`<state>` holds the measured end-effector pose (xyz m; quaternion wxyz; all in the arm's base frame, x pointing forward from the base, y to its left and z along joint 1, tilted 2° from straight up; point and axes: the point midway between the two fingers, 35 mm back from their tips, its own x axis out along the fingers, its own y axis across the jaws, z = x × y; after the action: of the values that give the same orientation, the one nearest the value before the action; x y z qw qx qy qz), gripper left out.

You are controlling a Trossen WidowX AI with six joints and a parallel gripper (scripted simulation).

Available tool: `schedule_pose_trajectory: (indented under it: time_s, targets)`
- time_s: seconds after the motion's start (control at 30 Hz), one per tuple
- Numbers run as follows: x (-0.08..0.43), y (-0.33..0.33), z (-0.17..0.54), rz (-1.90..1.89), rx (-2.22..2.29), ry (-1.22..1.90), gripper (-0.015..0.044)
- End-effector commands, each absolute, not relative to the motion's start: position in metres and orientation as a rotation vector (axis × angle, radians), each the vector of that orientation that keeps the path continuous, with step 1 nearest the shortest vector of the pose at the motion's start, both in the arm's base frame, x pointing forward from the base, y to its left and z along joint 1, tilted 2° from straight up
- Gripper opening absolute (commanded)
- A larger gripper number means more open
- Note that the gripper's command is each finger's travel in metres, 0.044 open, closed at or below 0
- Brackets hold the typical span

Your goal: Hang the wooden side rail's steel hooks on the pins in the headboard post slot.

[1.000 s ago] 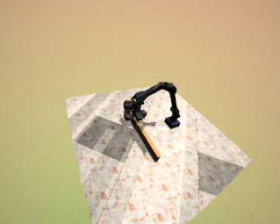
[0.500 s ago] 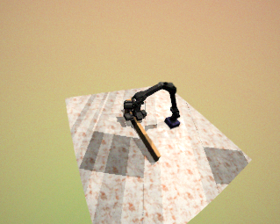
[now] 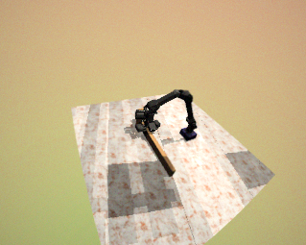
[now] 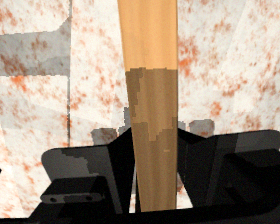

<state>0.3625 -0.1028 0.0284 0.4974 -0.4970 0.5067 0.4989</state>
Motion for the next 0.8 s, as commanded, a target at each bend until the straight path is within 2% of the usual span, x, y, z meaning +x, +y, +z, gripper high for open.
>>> schedule_pose_trajectory:
  time_s: [0.0,0.77]
  targets:
    - [0.3649,-0.1046,0.0315,1.204,-1.214,1.224,0.0000]
    - [0.3657,-0.1068,0.0321,1.204,-1.215,1.224,0.0000]
